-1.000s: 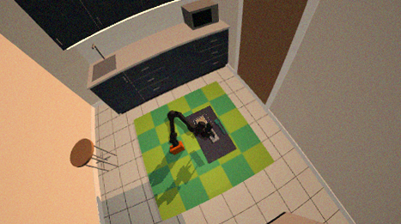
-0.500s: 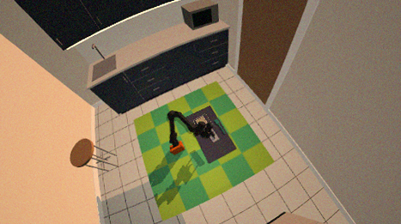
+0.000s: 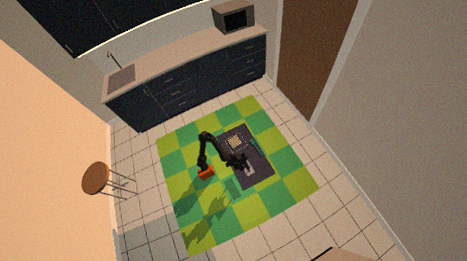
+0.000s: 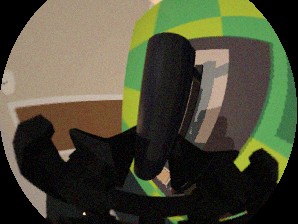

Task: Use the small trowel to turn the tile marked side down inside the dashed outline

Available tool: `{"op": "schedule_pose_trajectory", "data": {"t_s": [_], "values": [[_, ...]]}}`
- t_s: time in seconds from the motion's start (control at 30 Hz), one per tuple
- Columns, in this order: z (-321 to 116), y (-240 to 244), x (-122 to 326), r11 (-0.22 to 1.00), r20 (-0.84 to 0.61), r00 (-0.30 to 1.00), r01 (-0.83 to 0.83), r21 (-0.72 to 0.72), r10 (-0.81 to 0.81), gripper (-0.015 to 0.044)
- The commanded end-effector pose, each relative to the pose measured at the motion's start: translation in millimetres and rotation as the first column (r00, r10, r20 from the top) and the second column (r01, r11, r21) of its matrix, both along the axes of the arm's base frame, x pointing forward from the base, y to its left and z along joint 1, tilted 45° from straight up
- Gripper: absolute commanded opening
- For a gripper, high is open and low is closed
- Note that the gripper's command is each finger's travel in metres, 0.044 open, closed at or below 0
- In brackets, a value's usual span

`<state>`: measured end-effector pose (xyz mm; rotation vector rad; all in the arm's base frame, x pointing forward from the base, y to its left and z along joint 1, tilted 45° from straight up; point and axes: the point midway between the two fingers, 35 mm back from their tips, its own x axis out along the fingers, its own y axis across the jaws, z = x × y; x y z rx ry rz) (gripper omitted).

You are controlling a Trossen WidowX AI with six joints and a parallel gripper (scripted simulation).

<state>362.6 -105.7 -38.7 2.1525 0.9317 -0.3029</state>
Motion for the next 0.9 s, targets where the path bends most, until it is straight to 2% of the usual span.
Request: {"op": "schedule_pose_trajectory", "data": {"t_s": [0.0,0.53,0.87], "values": [[-15,-16,-11,1.000,0.011,1.000,0.004,-0.013,-0.004,0.0000],[-83,-46,-78,1.000,0.031,0.999,0.030,0.007,-0.030,0.0000],[-87,-45,-80,0.999,0.033,0.999,0.032,0.008,-0.032,0.0000]]}}
